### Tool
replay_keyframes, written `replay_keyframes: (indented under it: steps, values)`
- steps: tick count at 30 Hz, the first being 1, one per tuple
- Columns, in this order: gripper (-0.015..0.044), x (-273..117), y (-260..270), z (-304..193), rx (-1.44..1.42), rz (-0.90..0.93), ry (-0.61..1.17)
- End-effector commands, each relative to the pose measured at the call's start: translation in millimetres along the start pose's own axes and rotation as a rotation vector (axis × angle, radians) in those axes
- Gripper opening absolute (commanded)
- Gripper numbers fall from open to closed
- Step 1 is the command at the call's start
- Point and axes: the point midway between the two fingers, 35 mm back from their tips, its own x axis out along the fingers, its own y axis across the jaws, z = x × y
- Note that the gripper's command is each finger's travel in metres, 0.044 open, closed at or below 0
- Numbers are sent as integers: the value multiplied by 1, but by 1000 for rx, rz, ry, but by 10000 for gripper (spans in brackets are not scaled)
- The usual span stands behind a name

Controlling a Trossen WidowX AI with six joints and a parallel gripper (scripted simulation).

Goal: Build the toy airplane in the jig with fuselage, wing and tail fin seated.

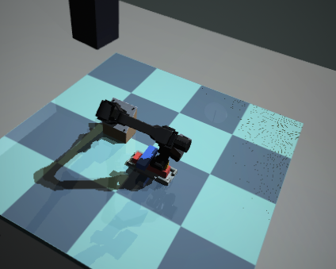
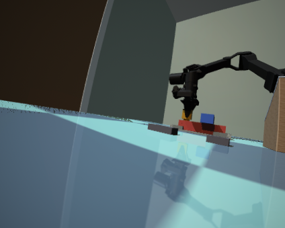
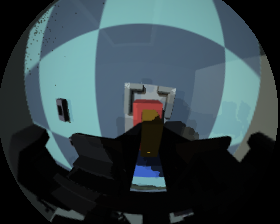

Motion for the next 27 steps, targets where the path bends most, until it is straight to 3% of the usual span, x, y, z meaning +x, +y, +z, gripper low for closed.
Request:
replay_keyframes:
  steps: [1,8,15,21,27]
  values:
    - [79,0,0,0,-1,0,0]
    - [260,0,0,0,-1,0,0]
    - [260,-3,0,0,-1,1,0]
    - [260,-89,1,1,-4,1,-1]
    - [260,-92,4,4,-4,1,-1]
